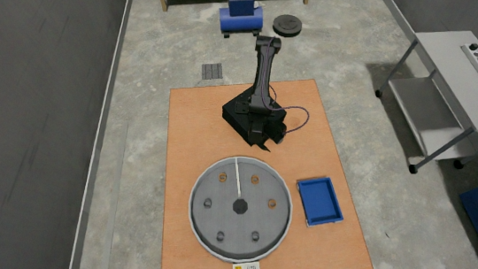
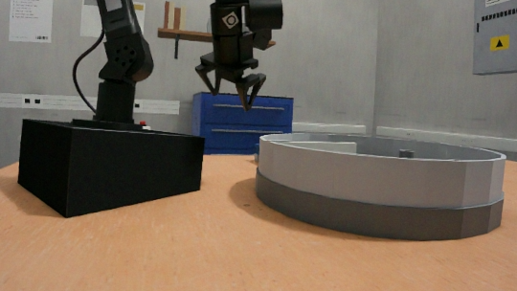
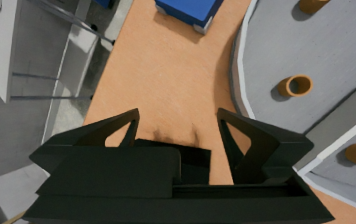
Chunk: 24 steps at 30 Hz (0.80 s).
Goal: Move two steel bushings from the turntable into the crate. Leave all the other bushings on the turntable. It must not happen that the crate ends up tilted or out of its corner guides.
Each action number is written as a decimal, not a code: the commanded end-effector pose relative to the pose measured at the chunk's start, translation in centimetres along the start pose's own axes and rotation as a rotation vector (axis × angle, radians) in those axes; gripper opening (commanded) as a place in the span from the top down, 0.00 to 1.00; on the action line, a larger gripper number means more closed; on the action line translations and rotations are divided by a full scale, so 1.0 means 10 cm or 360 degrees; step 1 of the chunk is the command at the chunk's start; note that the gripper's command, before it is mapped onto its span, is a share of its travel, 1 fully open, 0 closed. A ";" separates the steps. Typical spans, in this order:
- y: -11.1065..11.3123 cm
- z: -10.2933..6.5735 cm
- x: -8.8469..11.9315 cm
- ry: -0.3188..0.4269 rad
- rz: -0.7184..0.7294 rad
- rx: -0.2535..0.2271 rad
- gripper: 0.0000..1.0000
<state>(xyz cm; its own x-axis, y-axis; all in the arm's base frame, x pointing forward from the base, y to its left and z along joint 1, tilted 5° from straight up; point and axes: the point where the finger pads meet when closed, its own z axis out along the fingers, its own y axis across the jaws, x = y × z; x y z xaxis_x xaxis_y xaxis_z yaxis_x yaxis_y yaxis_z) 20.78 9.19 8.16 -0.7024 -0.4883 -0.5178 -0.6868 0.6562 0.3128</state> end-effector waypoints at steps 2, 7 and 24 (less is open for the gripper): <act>0.00 -0.01 -0.02 -0.0007 -0.0005 0.0004 0.00; -0.11 -0.07 -0.06 0.0025 0.0096 0.0040 0.00; -0.91 -0.56 -0.28 0.0191 0.0896 0.0368 0.00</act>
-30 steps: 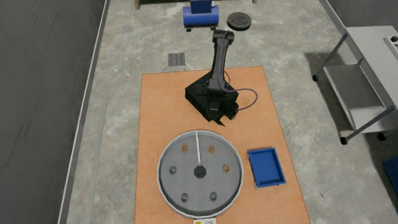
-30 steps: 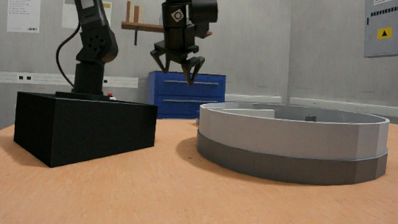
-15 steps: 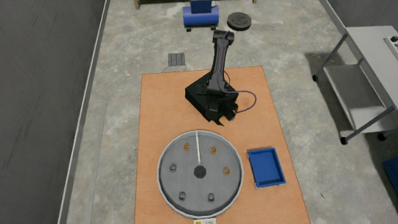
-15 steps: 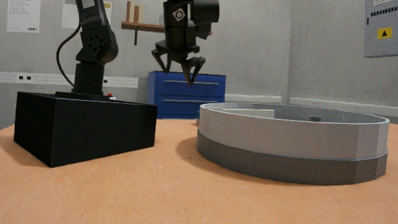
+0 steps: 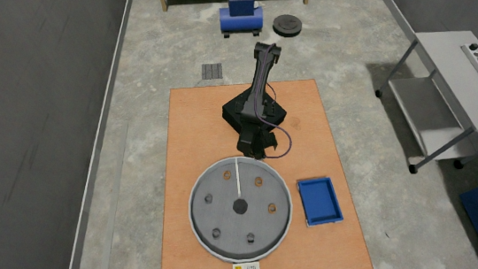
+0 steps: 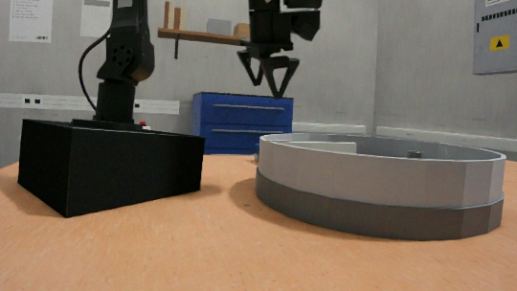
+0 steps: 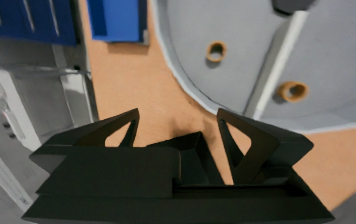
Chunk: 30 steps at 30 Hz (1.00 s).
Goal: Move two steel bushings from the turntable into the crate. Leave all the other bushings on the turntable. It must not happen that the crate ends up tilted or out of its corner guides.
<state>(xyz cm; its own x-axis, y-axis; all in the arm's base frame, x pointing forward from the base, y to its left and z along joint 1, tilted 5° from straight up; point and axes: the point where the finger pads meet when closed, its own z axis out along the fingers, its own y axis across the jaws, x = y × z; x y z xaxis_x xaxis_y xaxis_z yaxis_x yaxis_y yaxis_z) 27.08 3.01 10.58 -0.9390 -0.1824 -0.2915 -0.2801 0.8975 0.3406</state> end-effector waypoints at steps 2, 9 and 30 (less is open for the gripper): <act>-0.24 -0.15 -0.12 0.0057 0.0280 0.0121 0.00; -0.54 -0.30 -0.25 0.0092 0.0583 0.0255 0.00; -1.36 -0.70 -0.42 0.0122 0.1354 0.0620 0.00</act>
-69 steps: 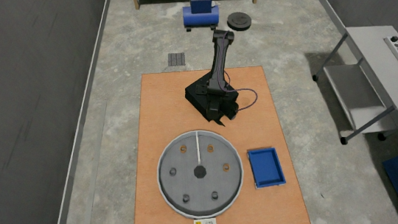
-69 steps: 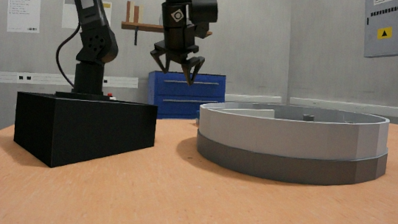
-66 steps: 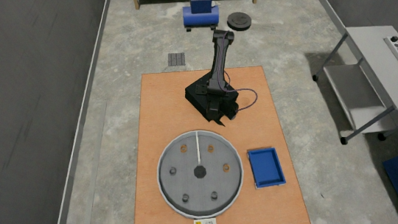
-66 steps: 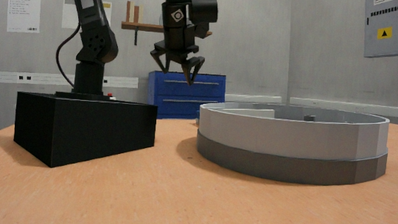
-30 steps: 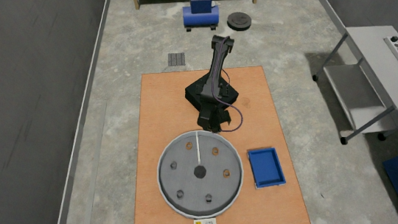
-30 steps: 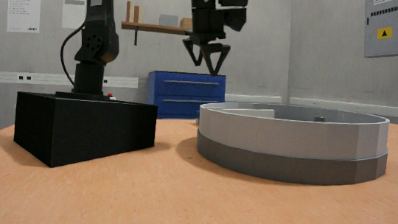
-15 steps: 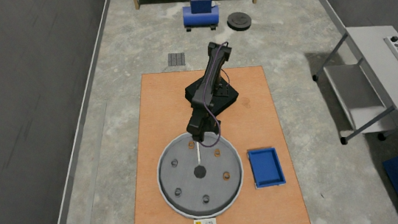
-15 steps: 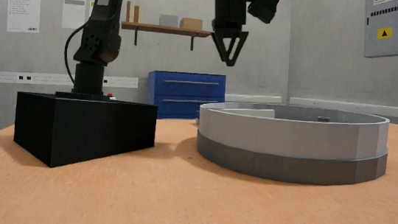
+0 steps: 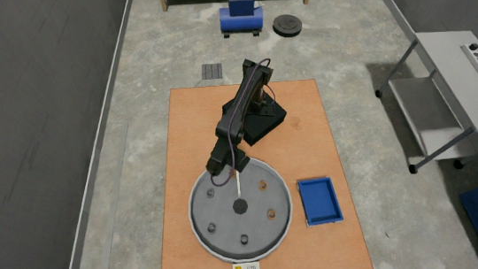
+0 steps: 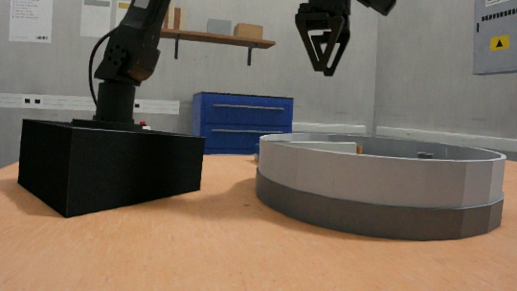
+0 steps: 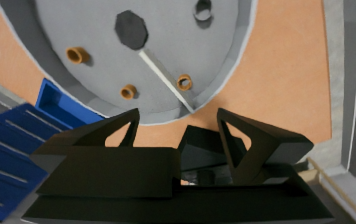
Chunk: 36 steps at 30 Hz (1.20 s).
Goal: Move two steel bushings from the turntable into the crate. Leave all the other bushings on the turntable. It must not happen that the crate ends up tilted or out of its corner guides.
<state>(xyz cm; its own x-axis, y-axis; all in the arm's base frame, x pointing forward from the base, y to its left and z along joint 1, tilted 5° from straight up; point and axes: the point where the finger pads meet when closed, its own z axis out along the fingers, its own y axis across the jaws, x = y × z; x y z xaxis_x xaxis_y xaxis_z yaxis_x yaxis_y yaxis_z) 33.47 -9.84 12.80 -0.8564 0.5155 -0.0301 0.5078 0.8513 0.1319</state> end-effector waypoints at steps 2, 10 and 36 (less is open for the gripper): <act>-0.14 -0.09 -0.10 0.0005 0.0168 0.0095 0.00; -0.13 -0.15 -0.10 -0.0025 0.0168 0.0092 0.00; -0.13 -0.15 -0.13 -0.0042 0.0162 0.0088 0.89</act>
<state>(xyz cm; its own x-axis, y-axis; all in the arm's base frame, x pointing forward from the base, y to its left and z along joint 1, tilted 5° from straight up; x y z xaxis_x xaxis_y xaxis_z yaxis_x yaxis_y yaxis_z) 33.20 -10.85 12.96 -0.8083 0.5888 -0.0003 0.5867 0.8055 0.0840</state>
